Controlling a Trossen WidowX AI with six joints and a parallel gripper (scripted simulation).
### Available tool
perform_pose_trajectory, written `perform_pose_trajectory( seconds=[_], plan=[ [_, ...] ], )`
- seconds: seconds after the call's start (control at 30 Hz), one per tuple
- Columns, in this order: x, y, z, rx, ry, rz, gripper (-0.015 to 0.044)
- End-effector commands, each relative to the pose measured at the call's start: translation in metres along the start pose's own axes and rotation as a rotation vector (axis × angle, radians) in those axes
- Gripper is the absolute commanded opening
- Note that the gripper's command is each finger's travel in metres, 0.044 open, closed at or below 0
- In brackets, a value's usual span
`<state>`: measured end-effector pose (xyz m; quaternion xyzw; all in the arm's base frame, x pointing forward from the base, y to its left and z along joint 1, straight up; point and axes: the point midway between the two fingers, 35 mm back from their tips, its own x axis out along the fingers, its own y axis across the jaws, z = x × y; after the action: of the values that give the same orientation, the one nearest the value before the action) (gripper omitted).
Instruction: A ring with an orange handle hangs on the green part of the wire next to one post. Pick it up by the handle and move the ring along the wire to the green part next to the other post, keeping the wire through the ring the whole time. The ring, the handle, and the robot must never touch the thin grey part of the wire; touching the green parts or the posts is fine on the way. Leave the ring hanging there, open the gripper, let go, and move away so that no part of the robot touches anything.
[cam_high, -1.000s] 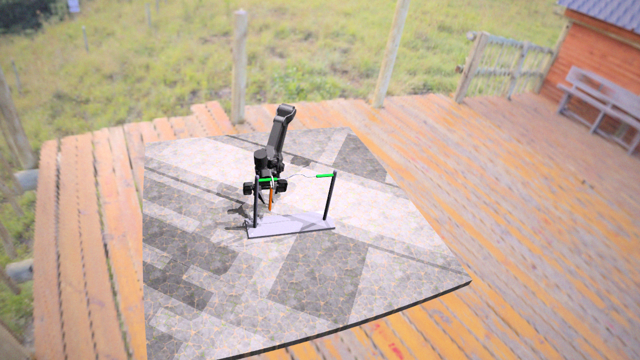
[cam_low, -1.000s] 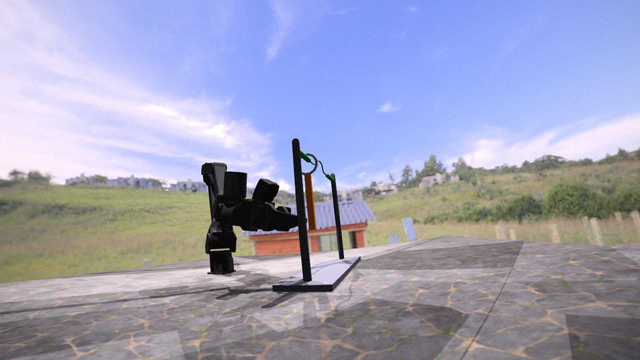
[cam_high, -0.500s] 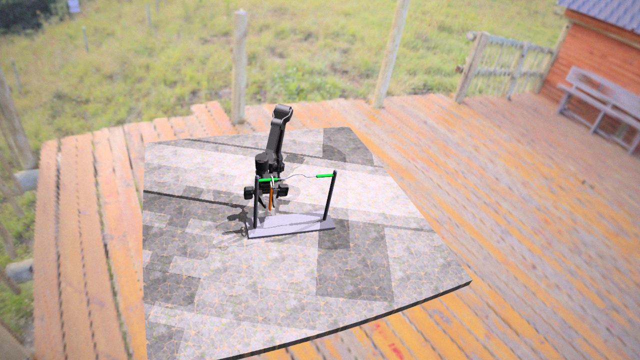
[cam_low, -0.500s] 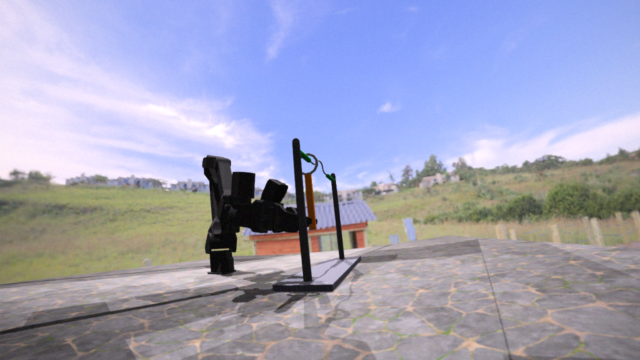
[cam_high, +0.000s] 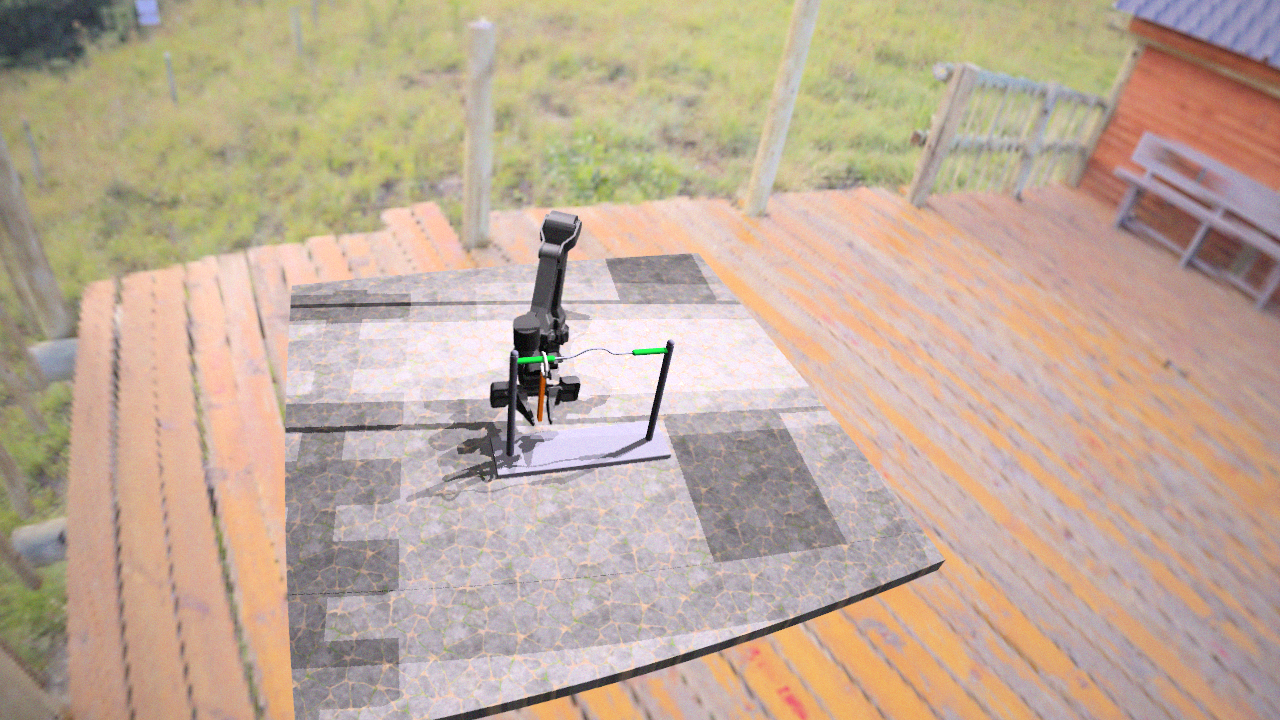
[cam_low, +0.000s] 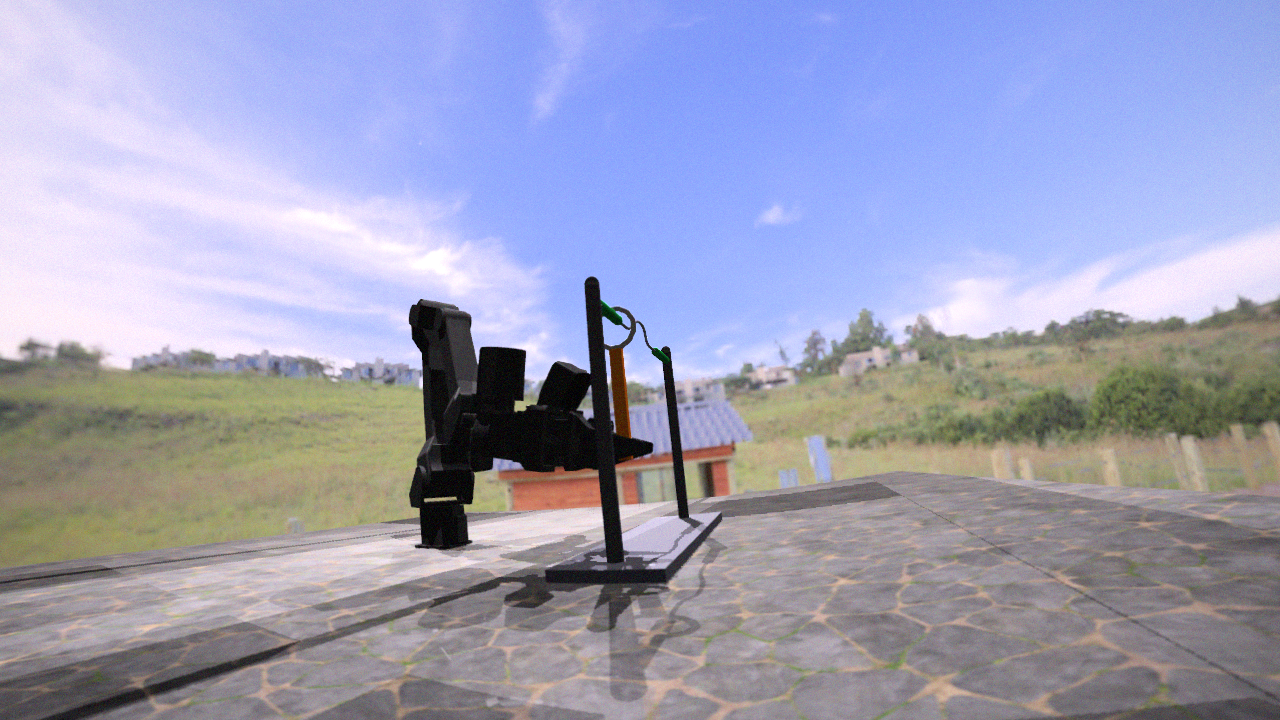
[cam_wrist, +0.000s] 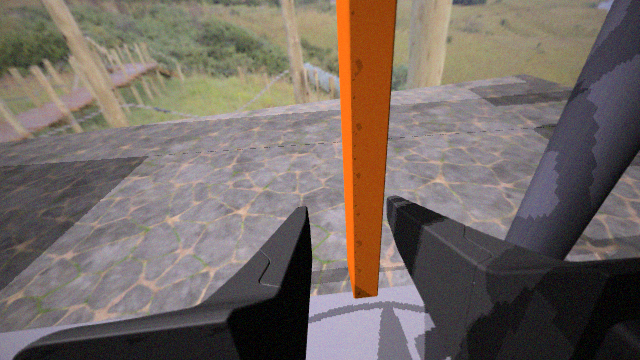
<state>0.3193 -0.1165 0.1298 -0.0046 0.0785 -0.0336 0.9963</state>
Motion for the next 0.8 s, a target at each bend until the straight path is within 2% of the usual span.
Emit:
perform_pose_trajectory(
  seconds=[0.0, 0.47, 0.63, 0.7, 0.77],
  plan=[
    [0.0018, -0.0001, 0.0000, 0.005, -0.001, -0.003, 0.0160],
    [0.0018, -0.0001, 0.0000, 0.005, -0.001, -0.003, 0.0160],
    [0.0016, 0.0006, -0.0002, 0.000, 0.000, 0.002, 0.0029],
    [0.0016, 0.0006, -0.0002, 0.000, 0.000, 0.002, 0.0015],
    [0.0016, 0.0006, -0.0002, 0.000, 0.000, 0.002, -0.0037]
  ],
)
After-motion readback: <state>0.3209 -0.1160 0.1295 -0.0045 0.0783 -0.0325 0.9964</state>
